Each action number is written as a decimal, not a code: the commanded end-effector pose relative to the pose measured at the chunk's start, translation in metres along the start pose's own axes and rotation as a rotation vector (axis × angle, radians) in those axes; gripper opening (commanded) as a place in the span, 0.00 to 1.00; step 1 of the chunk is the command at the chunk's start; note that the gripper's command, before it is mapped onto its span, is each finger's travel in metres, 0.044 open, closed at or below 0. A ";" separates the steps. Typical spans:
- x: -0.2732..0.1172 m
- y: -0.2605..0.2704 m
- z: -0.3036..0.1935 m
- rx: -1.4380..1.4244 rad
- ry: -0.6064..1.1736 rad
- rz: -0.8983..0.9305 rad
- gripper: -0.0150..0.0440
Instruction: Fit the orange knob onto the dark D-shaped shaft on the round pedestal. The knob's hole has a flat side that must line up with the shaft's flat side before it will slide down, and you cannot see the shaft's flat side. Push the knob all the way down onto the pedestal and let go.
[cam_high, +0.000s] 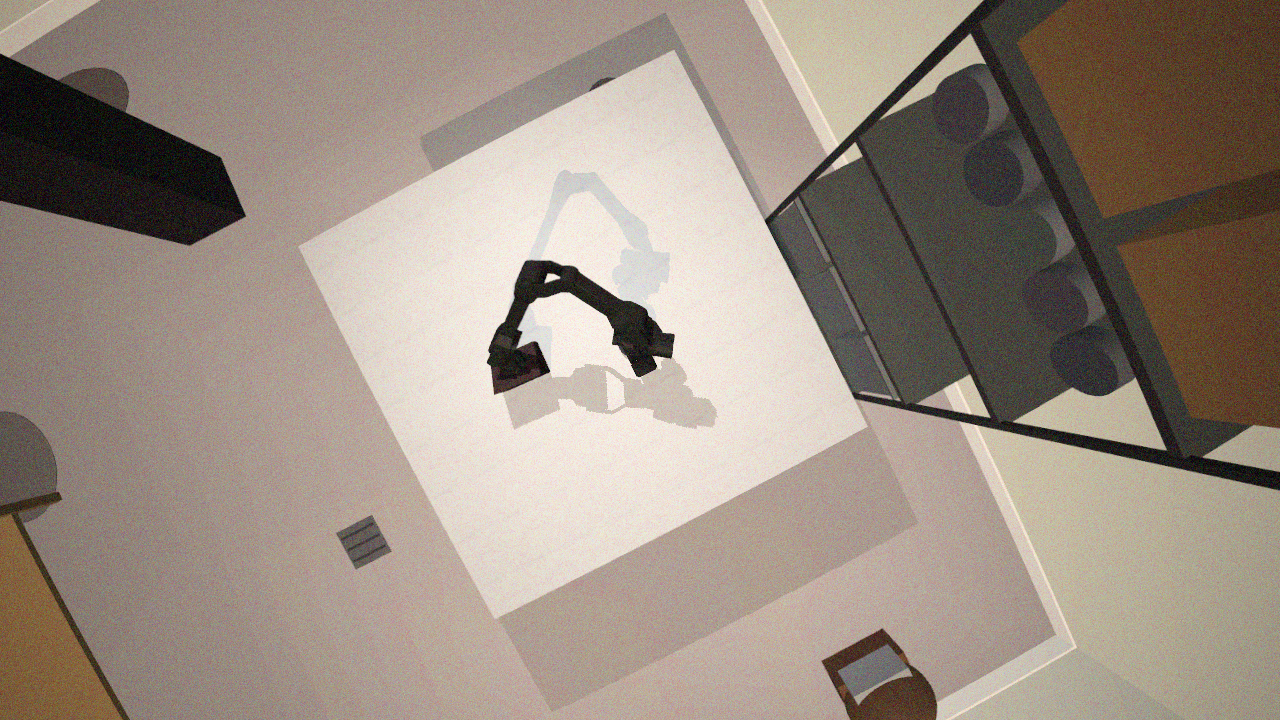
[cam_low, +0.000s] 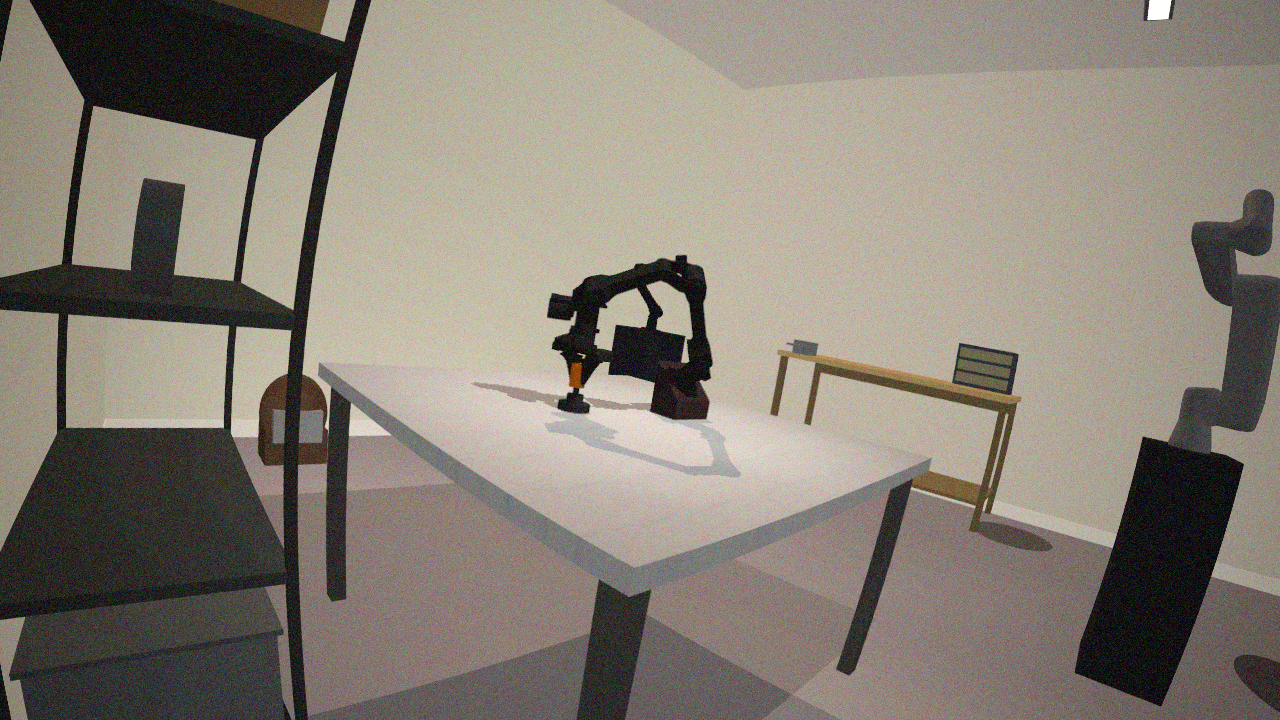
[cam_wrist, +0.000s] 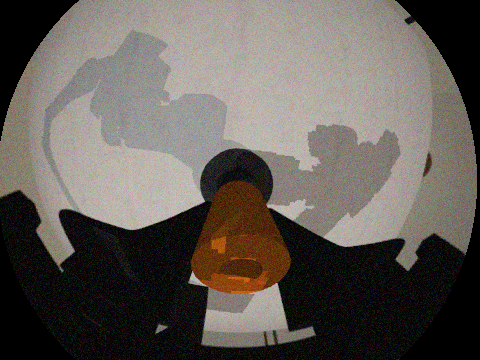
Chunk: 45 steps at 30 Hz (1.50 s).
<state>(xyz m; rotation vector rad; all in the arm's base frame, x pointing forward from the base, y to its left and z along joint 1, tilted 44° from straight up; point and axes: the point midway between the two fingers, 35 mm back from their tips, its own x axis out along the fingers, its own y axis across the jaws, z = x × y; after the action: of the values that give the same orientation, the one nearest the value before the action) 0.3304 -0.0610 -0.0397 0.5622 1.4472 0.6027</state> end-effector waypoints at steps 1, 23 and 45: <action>-0.001 0.001 0.002 0.002 -0.006 0.004 0.25; 0.003 0.001 0.001 0.002 -0.006 0.004 0.25; -0.002 0.000 0.000 -0.197 -0.006 0.003 0.25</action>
<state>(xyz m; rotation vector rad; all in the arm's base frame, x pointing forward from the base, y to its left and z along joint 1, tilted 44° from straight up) 0.3289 -0.0603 -0.0383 0.4852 1.4079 0.6724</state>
